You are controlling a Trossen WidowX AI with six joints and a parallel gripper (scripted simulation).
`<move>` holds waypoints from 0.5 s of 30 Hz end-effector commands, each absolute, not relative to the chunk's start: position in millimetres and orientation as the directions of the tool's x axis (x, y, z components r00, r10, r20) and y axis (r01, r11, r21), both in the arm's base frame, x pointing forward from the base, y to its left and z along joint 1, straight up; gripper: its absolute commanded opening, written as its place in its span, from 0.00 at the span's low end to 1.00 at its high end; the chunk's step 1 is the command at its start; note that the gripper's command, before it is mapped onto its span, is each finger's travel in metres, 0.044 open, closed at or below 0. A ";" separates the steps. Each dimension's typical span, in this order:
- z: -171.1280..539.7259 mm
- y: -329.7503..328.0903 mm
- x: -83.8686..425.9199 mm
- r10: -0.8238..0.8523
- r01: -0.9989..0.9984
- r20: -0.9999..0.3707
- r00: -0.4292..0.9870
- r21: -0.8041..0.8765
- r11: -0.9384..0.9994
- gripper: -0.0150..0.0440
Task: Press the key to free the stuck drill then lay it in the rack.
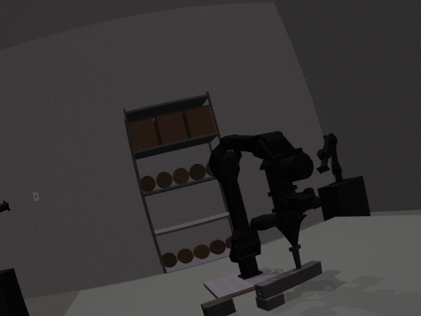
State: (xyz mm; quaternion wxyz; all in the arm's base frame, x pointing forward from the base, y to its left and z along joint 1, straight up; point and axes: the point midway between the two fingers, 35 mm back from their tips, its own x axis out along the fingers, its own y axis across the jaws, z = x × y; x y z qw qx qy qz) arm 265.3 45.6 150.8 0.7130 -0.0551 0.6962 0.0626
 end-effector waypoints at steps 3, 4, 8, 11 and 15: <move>148.0 40.9 263.6 0.004 -0.162 -1.000 0.027 0.000 0.987 0.25; 148.1 40.8 263.6 0.004 -0.162 -1.000 0.027 0.000 0.987 0.25; 148.7 40.5 263.4 0.004 -0.162 -1.000 0.027 0.000 0.987 0.25; 149.2 40.4 263.2 0.004 -0.162 -1.000 0.027 0.000 0.987 0.25; 149.8 40.2 263.2 0.004 -0.162 -1.000 0.027 0.000 0.987 0.25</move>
